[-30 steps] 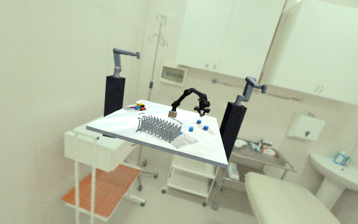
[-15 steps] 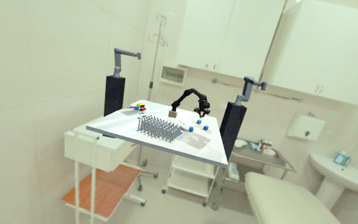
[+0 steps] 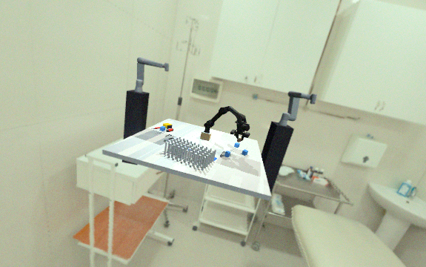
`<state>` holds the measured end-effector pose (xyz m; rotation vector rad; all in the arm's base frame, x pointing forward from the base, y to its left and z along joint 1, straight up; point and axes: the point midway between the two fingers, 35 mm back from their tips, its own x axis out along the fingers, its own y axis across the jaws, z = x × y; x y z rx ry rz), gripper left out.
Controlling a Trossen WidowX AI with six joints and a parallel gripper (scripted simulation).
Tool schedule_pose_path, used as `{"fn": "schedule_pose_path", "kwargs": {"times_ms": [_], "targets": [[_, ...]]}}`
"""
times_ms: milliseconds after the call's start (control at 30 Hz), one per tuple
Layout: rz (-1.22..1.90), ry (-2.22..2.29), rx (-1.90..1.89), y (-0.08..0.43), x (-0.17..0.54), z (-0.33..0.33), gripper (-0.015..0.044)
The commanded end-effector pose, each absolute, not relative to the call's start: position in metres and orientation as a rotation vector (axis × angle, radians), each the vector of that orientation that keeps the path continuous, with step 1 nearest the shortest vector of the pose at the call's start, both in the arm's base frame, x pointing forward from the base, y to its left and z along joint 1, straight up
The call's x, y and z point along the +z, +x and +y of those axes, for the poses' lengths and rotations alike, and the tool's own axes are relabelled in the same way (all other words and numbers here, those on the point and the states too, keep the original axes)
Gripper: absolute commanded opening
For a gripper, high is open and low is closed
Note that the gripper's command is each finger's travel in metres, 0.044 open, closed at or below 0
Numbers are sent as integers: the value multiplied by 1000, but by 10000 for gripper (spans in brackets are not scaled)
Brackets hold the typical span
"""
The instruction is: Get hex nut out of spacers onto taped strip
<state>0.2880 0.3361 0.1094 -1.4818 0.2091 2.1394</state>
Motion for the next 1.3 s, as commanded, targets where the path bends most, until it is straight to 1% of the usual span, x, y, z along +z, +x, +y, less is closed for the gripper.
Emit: {"fn": "schedule_pose_path", "kwargs": {"times_ms": [0,1267], "targets": [[196,-1476,2142,288,106,338,0],[196,-1476,2141,291,69,341,0]]}}
